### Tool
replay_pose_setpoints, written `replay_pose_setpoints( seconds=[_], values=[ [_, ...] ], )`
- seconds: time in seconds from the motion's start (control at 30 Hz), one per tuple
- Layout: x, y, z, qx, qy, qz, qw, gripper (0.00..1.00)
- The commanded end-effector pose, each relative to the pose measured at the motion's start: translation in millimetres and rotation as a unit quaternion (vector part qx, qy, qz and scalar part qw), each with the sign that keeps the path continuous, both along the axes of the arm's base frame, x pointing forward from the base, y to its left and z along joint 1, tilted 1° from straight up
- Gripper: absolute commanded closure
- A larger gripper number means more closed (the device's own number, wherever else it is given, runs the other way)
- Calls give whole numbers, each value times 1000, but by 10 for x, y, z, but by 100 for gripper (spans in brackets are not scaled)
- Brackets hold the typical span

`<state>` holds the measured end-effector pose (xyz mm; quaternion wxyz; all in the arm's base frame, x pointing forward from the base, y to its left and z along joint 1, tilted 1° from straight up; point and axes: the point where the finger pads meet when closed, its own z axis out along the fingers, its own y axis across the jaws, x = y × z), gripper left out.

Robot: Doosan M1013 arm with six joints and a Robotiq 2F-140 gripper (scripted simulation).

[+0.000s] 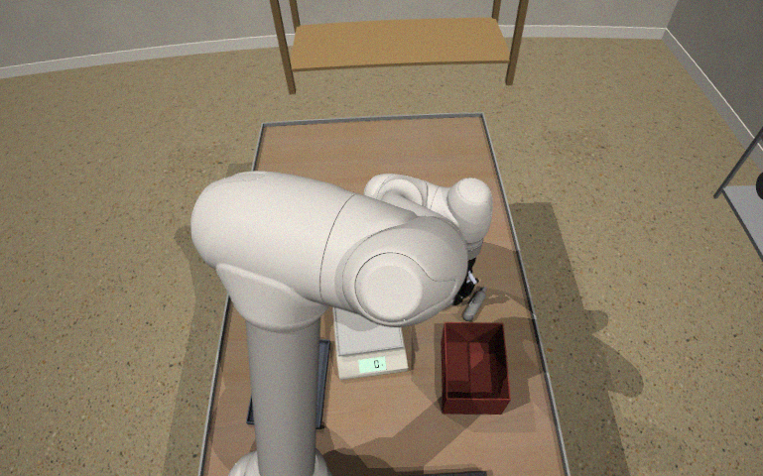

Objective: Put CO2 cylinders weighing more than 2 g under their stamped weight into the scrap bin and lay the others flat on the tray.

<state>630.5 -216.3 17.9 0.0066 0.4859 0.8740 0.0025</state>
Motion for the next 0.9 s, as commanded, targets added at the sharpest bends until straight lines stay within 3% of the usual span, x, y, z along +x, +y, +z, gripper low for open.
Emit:
replay_pose_setpoints(
  seconds=[0.0,0.87],
  values=[
    [5,-1,-16,0,-1,0,1000,68],
    [6,-1,-85,0,-1,0,1000,68]
  ],
)
